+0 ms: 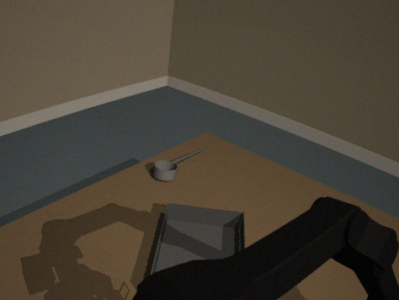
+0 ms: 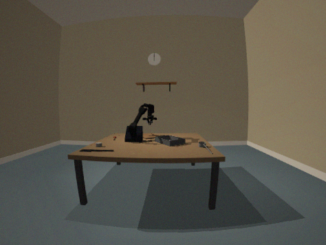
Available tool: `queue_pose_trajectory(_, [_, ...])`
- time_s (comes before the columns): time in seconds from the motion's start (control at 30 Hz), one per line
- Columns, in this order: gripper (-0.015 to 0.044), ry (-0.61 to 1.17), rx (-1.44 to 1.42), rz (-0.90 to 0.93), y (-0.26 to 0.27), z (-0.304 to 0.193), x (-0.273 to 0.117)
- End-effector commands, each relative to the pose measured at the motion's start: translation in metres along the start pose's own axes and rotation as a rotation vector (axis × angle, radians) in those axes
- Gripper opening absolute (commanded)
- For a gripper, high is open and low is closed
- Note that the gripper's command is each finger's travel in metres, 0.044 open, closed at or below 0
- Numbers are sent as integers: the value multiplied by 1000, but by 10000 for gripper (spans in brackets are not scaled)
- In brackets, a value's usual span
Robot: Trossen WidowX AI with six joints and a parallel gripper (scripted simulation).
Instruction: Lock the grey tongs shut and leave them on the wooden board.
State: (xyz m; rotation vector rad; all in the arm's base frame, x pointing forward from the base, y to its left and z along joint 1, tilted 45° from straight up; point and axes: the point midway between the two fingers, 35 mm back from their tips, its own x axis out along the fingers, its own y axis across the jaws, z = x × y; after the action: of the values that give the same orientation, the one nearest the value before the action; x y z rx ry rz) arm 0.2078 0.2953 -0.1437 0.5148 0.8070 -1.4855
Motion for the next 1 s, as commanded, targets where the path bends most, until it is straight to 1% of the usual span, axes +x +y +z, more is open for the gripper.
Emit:
queue_pose_trajectory(0.0, [-150,-14,3,10,1,0,-1])
queue_pose_trajectory(0.27, [-150,-14,3,10,2,0,3])
queue_pose_trajectory(0.97, [-150,-14,4,10,6,-3,37])
